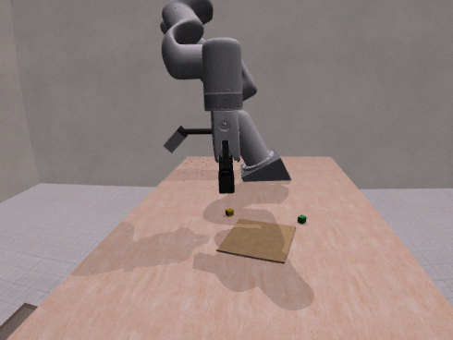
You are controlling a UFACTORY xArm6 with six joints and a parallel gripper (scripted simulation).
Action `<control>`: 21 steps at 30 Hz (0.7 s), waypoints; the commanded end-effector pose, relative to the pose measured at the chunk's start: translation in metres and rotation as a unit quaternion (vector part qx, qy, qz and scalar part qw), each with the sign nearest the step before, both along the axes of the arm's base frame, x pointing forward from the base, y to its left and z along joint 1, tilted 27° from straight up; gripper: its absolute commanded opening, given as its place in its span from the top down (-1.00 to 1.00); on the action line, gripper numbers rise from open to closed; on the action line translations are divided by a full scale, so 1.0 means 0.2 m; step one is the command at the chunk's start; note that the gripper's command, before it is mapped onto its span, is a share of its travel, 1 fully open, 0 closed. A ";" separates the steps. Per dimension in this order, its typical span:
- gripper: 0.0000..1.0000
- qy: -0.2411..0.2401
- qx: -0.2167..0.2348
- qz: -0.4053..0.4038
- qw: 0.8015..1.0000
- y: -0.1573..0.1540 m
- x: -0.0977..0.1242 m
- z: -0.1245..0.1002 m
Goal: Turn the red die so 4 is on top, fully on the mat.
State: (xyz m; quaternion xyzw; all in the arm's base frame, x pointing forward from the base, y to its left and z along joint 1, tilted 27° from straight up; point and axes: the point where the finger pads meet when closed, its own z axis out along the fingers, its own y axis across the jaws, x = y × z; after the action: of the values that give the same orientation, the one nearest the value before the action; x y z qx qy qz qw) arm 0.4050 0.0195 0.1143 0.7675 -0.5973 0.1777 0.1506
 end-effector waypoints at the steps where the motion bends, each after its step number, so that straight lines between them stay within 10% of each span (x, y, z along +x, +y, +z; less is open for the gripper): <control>1: 0.78 0.038 -0.003 0.072 0.997 0.04 0.03 -0.01; 21: 0.78 0.159 -0.029 0.318 0.934 0.16 0.09 -0.07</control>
State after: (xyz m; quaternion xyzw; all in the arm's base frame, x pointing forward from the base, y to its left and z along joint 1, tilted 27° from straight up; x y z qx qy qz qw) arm 0.4195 0.0444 0.1016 0.9073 -0.3501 0.1272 0.1953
